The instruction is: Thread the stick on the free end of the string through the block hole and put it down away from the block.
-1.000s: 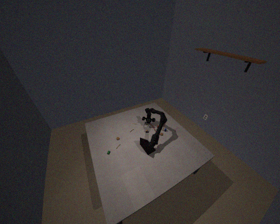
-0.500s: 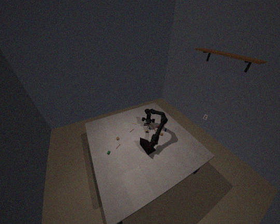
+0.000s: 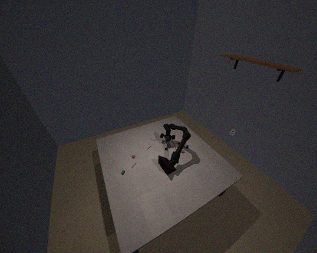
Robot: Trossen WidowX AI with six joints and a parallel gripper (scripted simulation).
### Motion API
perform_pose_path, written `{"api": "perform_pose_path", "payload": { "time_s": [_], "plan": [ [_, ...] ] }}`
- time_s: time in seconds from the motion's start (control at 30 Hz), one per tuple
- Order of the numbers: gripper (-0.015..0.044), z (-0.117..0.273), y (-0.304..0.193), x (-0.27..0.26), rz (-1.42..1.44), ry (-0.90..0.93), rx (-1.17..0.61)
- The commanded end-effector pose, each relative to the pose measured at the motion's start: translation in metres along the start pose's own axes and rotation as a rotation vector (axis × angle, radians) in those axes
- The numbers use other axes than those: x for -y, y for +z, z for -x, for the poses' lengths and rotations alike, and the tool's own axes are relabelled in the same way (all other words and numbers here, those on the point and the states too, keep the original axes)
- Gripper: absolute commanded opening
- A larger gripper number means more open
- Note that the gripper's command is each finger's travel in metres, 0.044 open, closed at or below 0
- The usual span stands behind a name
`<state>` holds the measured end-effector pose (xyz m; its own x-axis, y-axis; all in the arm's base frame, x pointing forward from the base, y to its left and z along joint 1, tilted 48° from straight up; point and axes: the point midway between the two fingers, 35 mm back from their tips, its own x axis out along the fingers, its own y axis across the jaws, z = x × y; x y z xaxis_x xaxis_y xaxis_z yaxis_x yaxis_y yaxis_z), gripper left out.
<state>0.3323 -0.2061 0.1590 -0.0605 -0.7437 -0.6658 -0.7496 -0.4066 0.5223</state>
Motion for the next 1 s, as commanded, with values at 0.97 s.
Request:
{"api": "perform_pose_path", "payload": {
  "time_s": [0.97],
  "plan": [
    [0.0000,-0.001,0.043,-0.002,-0.003,0.005,-0.005]
  ]
}}
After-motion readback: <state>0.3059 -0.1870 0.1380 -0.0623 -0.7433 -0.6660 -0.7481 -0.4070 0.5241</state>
